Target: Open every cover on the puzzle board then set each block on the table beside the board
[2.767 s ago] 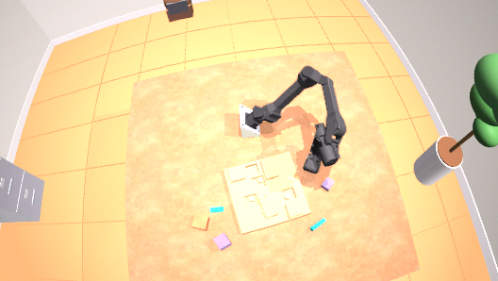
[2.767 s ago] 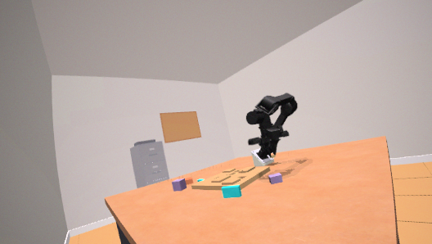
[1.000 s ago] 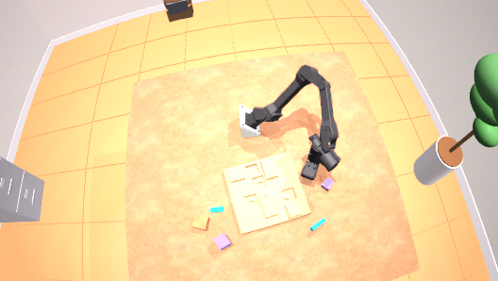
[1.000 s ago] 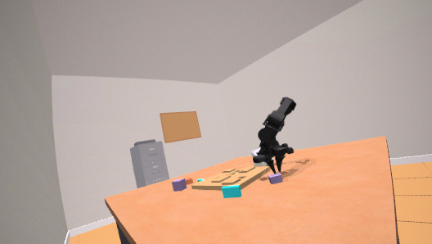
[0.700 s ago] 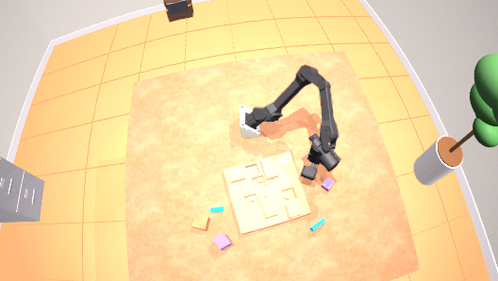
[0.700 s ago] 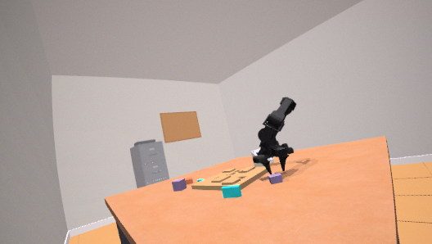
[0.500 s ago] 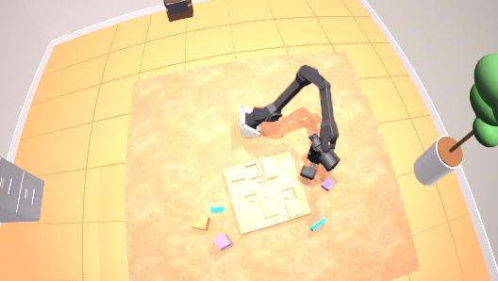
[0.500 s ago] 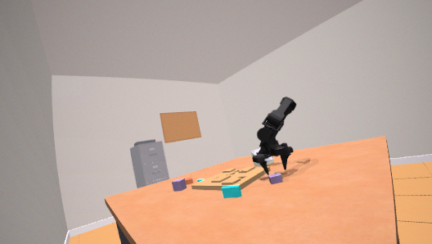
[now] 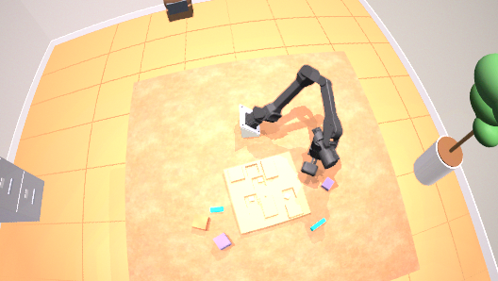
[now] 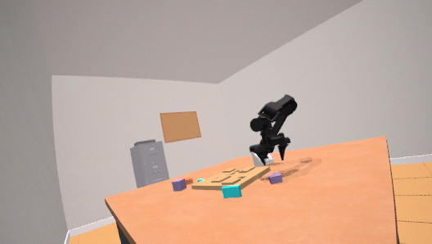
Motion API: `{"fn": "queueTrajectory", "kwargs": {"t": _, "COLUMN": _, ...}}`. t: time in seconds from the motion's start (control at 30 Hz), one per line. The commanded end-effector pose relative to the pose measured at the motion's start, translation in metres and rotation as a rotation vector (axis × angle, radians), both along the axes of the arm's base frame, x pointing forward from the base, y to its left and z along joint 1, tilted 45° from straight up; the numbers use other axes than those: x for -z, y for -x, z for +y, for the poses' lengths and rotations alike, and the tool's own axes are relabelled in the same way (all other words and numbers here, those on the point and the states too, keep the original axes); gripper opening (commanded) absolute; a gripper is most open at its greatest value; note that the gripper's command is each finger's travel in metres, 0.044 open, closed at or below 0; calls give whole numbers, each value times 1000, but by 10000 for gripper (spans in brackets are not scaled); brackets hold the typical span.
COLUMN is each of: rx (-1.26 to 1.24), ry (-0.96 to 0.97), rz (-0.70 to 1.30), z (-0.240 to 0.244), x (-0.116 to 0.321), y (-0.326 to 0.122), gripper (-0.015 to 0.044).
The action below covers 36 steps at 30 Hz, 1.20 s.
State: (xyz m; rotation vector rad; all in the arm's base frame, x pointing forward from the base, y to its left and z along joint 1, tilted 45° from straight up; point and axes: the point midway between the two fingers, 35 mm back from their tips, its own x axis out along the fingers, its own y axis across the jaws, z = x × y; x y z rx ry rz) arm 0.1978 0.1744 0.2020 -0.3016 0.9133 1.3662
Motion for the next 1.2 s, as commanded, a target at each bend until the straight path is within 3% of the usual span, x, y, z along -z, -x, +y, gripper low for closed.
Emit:
{"fn": "queueTrajectory", "kwargs": {"t": 0.0, "rx": -3, "ry": -8, "rz": -6, "z": -7, "x": -11, "y": -1, "gripper": 440}}
{"fn": "queueTrajectory", "kwargs": {"t": 0.2, "rx": -1, "ry": -10, "rz": -4, "z": -17, "x": -21, "y": 1, "gripper": 440}}
{"fn": "queueTrajectory", "kwargs": {"t": 0.77, "rx": 242, "ry": 57, "rz": 210, "z": -60, "x": 30, "y": -43, "gripper": 0}}
{"fn": "queueTrajectory", "kwargs": {"t": 1.17, "rx": 447, "ry": 80, "rz": 414, "z": -107, "x": 78, "y": -65, "gripper": 0}}
